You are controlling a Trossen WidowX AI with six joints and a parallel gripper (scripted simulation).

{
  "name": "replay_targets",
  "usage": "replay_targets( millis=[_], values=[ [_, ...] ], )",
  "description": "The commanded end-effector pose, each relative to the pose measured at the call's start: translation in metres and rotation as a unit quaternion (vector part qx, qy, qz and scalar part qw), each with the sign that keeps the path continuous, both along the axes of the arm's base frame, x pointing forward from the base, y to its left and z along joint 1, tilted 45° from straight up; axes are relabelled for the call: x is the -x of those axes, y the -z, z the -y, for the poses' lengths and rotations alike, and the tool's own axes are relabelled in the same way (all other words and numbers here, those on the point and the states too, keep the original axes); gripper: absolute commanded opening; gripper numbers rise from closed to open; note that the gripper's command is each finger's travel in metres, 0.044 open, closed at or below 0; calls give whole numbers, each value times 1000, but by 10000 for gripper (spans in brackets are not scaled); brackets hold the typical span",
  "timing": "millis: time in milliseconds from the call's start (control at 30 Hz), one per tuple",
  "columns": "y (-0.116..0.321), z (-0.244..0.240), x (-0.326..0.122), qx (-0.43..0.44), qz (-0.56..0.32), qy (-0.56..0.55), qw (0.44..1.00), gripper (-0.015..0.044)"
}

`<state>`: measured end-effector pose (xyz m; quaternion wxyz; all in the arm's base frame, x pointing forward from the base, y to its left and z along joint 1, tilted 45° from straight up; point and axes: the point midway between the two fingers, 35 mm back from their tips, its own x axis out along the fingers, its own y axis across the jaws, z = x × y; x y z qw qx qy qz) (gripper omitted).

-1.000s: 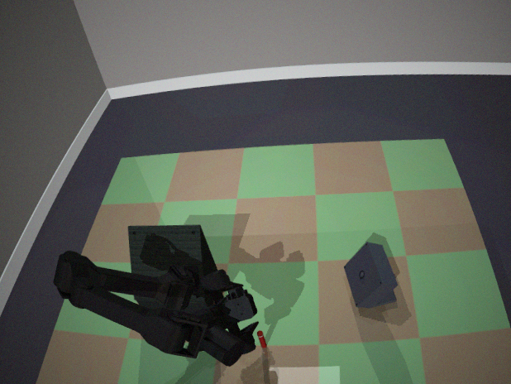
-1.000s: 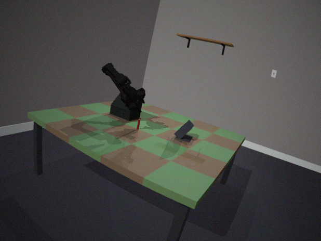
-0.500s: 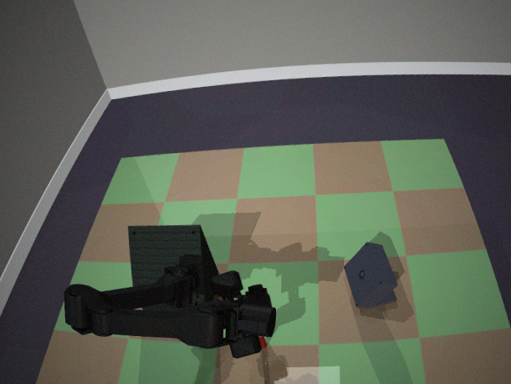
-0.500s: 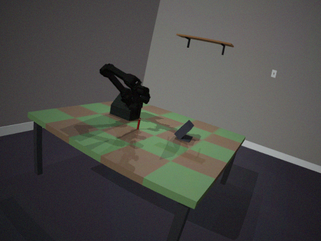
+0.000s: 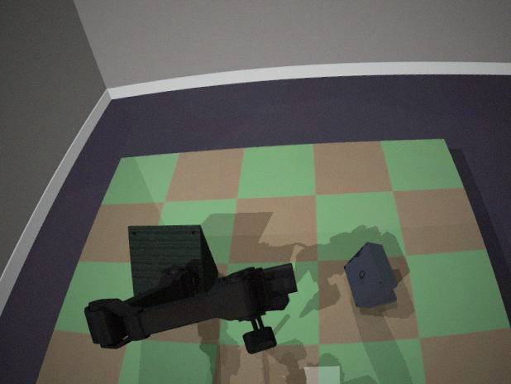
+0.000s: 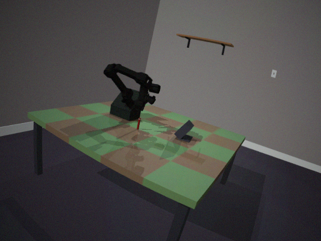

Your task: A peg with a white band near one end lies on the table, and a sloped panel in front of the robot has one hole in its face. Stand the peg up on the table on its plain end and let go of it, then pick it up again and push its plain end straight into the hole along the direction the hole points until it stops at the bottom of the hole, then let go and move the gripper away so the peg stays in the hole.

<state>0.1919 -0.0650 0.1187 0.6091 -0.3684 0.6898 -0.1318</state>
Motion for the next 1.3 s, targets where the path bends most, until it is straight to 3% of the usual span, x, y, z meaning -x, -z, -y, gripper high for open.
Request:
replay_targets(
  millis=[0,1267],
  values=[
    [-3,-1,-5,24,1,-3,1000,440],
    [37,37,-8,23,-7,-12,1000,440]
  ],
)
